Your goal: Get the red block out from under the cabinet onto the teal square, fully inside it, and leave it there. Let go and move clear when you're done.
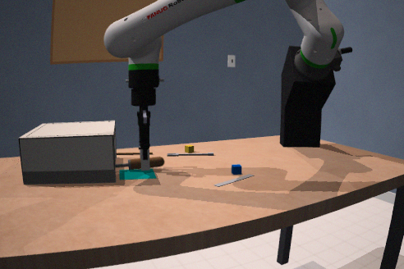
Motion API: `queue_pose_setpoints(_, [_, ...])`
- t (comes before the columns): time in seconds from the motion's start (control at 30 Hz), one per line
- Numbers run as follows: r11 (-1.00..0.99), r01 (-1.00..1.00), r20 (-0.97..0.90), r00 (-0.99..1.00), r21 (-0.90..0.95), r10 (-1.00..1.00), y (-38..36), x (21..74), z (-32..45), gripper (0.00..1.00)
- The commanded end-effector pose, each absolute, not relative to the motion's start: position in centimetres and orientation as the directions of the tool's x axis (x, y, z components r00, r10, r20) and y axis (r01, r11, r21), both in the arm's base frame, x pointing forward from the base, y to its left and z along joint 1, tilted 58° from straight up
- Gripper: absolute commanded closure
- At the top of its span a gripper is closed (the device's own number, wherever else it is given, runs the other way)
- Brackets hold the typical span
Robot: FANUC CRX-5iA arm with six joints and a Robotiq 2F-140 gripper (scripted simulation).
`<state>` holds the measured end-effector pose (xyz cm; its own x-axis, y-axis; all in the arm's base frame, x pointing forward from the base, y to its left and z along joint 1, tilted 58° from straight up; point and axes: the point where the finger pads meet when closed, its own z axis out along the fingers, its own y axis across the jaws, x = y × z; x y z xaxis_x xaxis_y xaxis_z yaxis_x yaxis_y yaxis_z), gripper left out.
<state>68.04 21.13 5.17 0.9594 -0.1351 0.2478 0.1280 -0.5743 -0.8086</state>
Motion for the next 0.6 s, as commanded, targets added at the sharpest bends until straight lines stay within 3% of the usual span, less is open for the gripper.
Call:
queue_pose_setpoints(0.0, [-0.575, 0.128, 0.248, 0.959, -0.808, -0.136, 21.1, 68.0, 5.2, 1.0])
queue_pose_setpoints(0.57, [-0.575, 0.128, 0.248, 0.959, -0.808, -0.136, 21.5, 64.9, 4.4, 1.0])
